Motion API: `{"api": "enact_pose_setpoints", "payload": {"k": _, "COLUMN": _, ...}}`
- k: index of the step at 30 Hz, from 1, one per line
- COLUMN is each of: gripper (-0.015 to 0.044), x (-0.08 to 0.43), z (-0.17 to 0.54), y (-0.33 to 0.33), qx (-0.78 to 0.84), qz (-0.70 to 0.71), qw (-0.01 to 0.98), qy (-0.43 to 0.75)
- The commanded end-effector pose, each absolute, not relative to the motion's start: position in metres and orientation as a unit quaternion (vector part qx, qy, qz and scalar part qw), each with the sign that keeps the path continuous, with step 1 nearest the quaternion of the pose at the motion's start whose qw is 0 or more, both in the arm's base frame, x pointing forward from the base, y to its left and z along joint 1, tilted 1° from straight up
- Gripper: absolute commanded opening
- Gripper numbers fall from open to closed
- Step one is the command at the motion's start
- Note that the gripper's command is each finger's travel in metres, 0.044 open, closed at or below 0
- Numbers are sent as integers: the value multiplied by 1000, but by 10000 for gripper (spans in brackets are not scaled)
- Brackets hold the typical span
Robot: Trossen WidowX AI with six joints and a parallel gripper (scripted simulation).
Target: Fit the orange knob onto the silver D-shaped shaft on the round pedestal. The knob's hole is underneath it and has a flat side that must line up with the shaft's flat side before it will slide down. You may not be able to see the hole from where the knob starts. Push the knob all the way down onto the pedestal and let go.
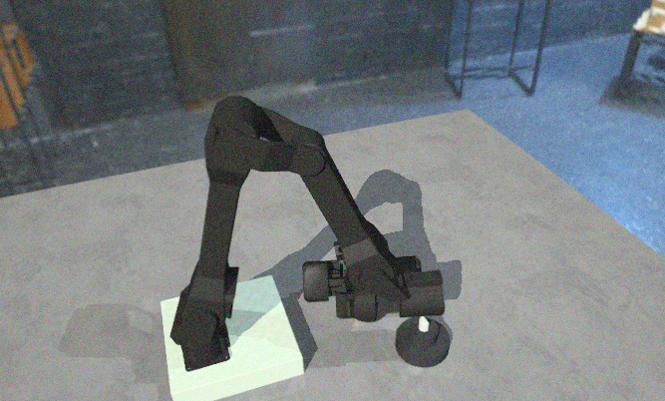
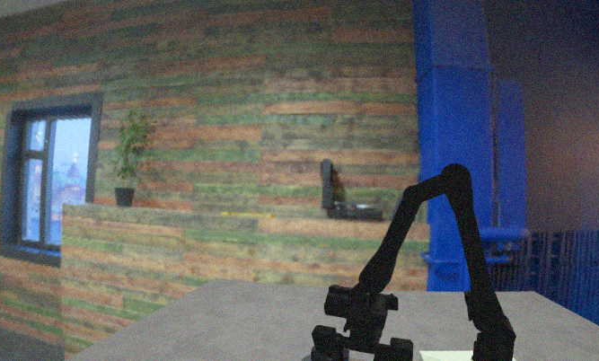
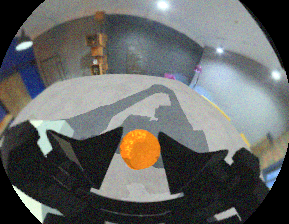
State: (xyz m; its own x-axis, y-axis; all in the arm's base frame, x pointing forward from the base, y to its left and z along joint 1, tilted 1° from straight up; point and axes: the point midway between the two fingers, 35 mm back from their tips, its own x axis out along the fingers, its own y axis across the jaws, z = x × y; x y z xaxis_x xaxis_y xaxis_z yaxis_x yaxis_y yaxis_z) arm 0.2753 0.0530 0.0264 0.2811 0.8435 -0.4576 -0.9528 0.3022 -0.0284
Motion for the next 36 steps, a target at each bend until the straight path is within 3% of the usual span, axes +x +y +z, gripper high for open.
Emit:
{"api": "enact_pose_setpoints", "payload": {"k": 1, "gripper": 260, "x": 275, "z": 26, "y": 53, "qx": -149, "qz": 571, "qw": 787, "qy": 182}}
{"api": "enact_pose_setpoints", "payload": {"k": 3, "gripper": 260, "x": 275, "z": 26, "y": 53, "qx": -149, "qz": 571, "qw": 787, "qy": 182}}
{"api": "enact_pose_setpoints", "payload": {"k": 10, "gripper": 440, "x": 275, "z": 26, "y": 53, "qx": -149, "qz": 571, "qw": 787, "qy": 182}}
{"api": "enact_pose_setpoints", "payload": {"k": 16, "gripper": 440, "x": 276, "z": 29, "y": 53, "qx": -150, "qz": 571, "qw": 787, "qy": 182}}
{"api": "enact_pose_setpoints", "payload": {"k": 22, "gripper": 440, "x": 274, "z": 104, "y": 53, "qx": -151, "qz": 571, "qw": 786, "qy": 182}}
{"api": "enact_pose_setpoints", "payload": {"k": 27, "gripper": 440, "x": 273, "z": 106, "y": 54, "qx": -153, "qz": 572, "qw": 783, "qy": 190}}
{"api": "enact_pose_setpoints", "payload": {"k": 36, "gripper": 440, "x": 271, "z": 111, "y": 61, "qx": -347, "qz": 484, "qw": 622, "qy": 508}}
